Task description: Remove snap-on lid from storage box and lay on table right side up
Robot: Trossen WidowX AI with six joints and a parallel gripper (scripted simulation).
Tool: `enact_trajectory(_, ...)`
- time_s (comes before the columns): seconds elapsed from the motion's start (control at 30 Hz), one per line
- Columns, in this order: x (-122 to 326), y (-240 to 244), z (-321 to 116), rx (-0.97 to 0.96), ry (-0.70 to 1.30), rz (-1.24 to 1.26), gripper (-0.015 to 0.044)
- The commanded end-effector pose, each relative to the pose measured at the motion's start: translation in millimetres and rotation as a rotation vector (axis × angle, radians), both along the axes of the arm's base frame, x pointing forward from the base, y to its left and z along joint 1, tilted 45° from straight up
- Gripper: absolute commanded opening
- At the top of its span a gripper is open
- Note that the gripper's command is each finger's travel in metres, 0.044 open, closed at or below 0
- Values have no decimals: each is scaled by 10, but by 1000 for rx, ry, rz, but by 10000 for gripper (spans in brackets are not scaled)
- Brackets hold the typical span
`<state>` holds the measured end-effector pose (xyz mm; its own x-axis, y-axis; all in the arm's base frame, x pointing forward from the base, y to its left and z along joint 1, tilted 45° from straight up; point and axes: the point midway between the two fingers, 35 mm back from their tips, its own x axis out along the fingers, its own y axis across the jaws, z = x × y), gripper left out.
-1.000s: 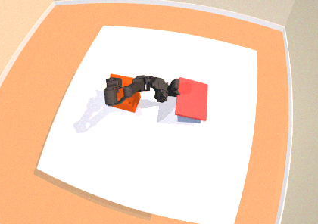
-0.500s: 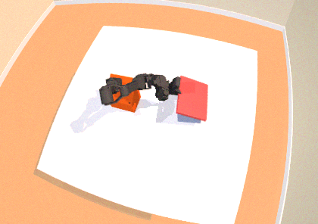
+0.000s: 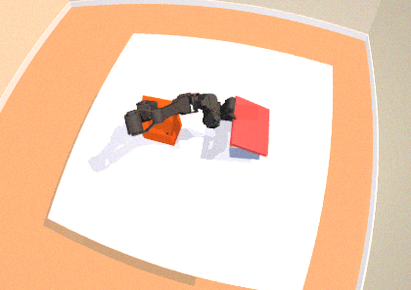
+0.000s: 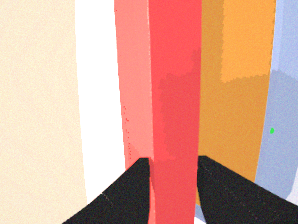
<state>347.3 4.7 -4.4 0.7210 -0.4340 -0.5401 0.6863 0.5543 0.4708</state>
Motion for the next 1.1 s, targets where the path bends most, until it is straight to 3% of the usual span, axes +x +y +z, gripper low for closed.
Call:
enact_trajectory(0.0,51,80,90,8,-18,5,0)
enact_trajectory(1.07,73,376,389,10,-18,5,0)
